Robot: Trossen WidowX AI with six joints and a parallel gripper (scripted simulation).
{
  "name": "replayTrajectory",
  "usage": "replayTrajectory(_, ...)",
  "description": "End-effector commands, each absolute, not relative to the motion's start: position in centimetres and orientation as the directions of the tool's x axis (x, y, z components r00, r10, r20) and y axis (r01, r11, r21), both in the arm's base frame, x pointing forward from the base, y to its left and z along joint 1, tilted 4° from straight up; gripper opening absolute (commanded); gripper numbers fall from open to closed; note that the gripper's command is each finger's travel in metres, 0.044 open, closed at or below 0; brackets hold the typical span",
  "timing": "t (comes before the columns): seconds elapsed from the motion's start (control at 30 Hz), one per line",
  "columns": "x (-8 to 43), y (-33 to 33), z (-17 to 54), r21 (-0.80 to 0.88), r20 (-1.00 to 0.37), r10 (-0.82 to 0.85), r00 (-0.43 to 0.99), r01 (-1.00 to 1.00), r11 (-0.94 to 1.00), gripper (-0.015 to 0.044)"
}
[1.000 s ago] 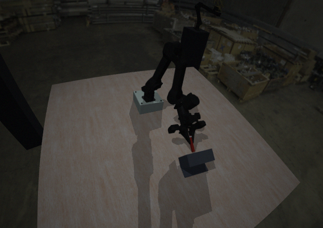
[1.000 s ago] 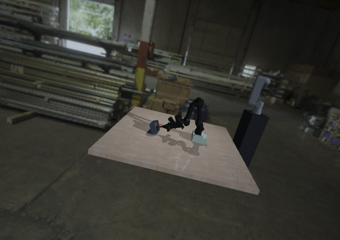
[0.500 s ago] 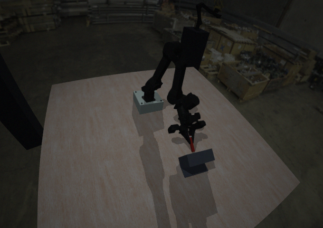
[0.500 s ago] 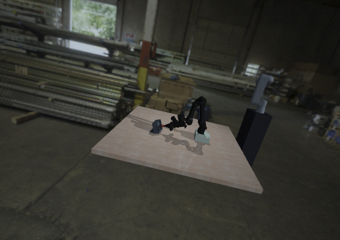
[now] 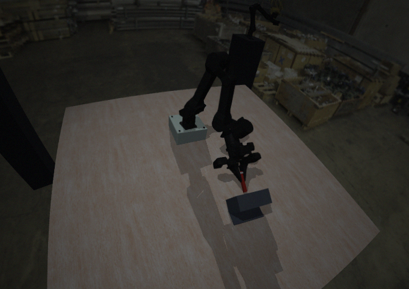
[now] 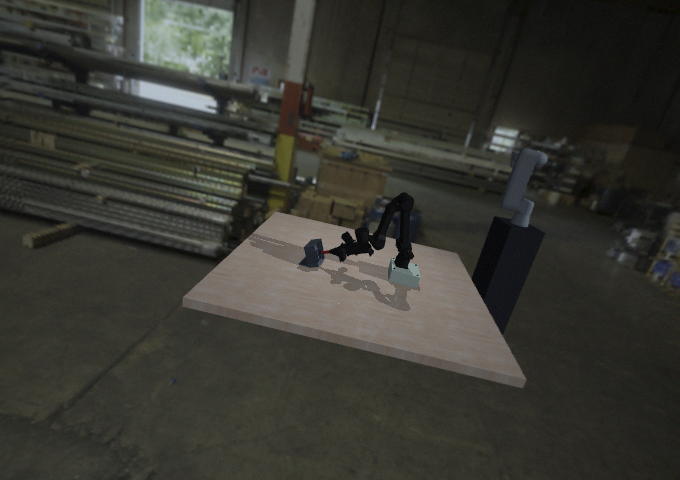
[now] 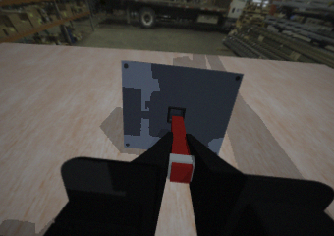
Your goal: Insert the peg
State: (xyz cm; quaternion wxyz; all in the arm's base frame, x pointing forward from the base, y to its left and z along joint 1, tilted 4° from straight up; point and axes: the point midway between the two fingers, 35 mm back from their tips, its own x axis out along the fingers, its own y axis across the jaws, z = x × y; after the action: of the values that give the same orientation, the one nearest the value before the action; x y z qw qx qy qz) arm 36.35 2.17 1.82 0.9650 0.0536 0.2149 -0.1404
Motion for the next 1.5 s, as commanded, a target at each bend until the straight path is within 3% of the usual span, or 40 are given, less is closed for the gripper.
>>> replayTrajectory(0.0,36.65,2.20,2.16,0.048,-0.422,-0.251,0.871,0.298,0.953,0.0000)
replayTrajectory(1.47,37.57,2.12,1.87,0.049,-0.421,-0.251,0.871,0.298,0.953,0.0000)
